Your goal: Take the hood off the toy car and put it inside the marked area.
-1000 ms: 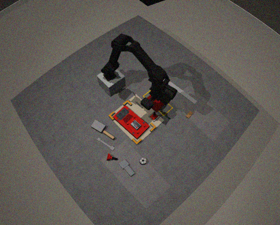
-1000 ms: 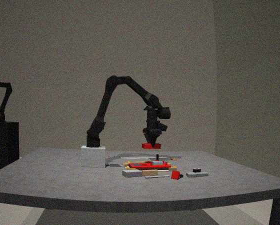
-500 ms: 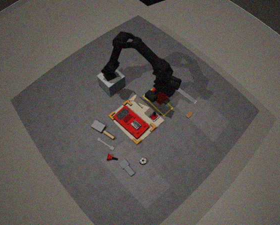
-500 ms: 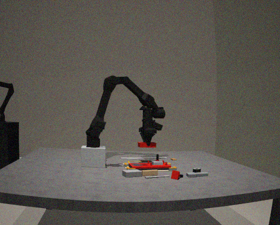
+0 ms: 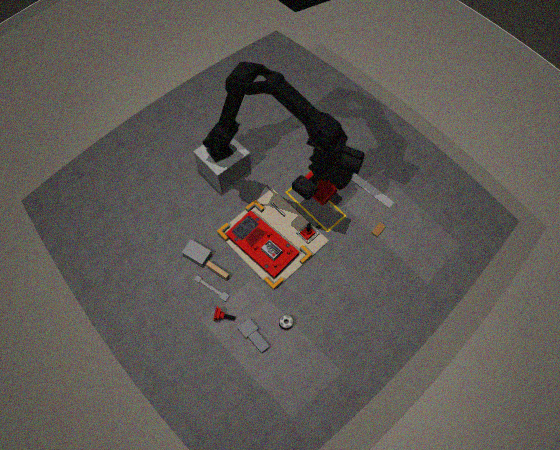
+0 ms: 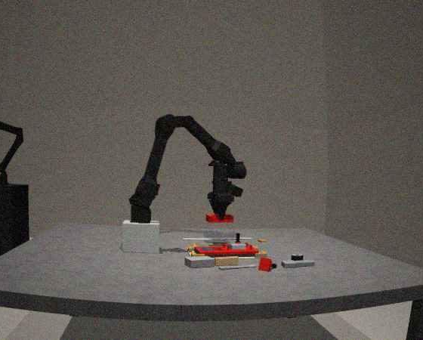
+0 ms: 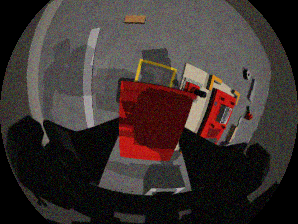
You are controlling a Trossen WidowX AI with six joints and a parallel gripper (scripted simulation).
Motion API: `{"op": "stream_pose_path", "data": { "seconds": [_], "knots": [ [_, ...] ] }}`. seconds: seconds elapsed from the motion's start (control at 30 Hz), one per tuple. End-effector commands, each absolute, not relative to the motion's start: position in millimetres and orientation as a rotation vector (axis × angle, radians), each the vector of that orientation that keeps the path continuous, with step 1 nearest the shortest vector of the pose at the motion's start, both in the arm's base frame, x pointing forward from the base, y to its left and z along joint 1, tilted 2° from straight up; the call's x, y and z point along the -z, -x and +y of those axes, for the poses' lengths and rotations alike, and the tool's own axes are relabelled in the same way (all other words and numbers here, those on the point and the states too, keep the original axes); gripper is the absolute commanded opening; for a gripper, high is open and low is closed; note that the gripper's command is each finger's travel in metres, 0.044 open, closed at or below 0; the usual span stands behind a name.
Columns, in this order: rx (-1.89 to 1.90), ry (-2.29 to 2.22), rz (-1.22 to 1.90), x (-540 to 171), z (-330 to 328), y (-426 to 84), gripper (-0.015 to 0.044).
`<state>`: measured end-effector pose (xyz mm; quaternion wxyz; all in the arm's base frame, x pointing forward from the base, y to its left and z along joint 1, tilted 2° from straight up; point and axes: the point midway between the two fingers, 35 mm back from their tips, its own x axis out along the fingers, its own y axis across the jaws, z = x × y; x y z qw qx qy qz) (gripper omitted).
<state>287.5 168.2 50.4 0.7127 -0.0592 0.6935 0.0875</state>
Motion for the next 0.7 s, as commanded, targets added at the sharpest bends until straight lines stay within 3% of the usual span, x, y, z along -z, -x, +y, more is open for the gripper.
{"op": "stream_pose_path", "data": {
  "seconds": [0.0,0.67],
  "knots": [
    [-0.194,0.127,1.54,-47,169,-287,0.0],
    [-0.194,0.127,1.54,-36,170,-288,0.0]
  ]
}}
